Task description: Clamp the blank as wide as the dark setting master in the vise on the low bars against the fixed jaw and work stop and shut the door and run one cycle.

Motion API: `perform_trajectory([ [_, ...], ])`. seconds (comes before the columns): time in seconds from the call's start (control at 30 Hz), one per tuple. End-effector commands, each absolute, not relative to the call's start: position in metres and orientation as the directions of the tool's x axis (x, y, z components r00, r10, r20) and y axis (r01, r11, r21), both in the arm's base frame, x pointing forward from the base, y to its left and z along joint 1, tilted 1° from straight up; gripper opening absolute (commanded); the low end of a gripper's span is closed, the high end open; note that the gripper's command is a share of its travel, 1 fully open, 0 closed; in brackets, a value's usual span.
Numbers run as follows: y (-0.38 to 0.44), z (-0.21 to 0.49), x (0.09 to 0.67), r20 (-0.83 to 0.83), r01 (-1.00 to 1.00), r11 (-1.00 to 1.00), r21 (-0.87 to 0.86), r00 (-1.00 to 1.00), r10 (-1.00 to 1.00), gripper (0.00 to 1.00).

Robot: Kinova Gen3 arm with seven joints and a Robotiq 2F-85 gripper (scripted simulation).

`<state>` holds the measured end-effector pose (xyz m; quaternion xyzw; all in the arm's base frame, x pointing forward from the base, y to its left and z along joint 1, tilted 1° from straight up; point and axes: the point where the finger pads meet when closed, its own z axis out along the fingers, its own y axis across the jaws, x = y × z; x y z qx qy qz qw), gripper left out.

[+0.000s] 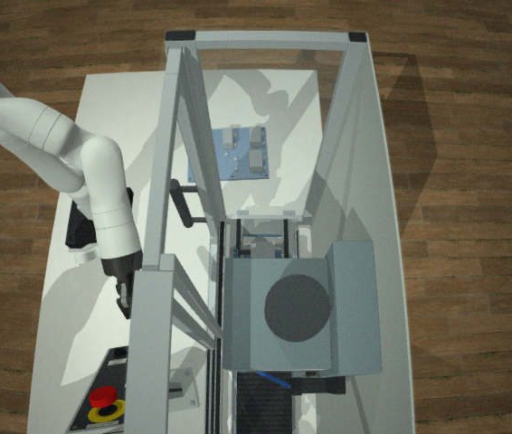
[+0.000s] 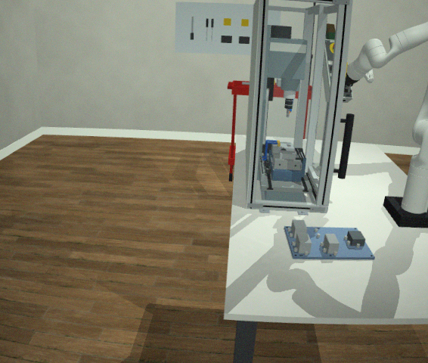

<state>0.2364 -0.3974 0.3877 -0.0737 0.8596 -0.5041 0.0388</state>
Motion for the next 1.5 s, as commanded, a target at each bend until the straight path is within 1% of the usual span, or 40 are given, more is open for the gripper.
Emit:
perform_trajectory([
  [0.0, -0.398, 0.388, 0.237, 0.007, -0.087, 0.48, -0.873, -0.986, -0.166, 0.1],
  [1.47, -0.408, 0.382, 0.238, 0.007, -0.087, 0.48, -0.873, -0.986, -0.166, 0.1],
])
